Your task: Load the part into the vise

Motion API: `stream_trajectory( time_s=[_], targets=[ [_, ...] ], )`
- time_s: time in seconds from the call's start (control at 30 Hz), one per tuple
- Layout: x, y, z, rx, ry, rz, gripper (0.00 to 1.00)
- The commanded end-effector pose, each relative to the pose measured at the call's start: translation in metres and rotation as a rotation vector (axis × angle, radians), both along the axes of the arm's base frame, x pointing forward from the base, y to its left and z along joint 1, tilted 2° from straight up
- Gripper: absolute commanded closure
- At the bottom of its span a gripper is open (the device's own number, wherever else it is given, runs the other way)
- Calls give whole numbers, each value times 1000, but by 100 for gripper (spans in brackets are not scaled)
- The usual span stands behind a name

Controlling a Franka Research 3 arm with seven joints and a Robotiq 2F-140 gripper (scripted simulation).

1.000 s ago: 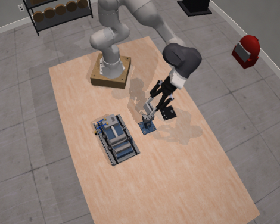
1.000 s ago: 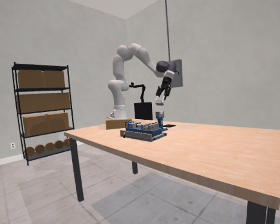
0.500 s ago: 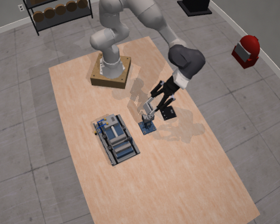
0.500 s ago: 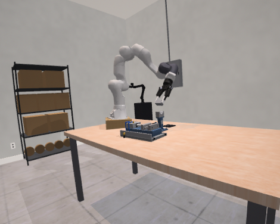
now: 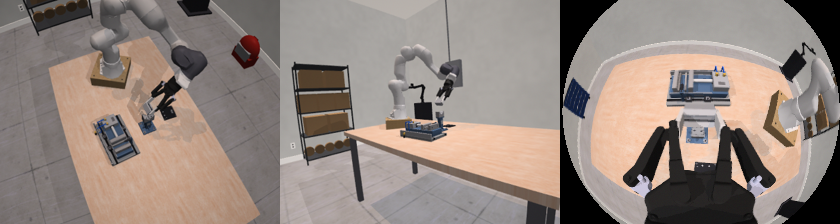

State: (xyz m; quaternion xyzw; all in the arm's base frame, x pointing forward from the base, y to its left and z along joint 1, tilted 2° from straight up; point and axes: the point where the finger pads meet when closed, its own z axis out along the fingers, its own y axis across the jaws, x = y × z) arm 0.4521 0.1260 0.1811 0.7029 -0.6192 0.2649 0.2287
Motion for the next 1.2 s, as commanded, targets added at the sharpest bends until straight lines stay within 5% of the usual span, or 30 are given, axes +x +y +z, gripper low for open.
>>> stream_trajectory(
  time_s=[0.0,1.17],
  targets=[
    [0,-1,3,-14,-18,-17,100],
    [0,-1,3,-32,-20,-18,100]
  ],
)
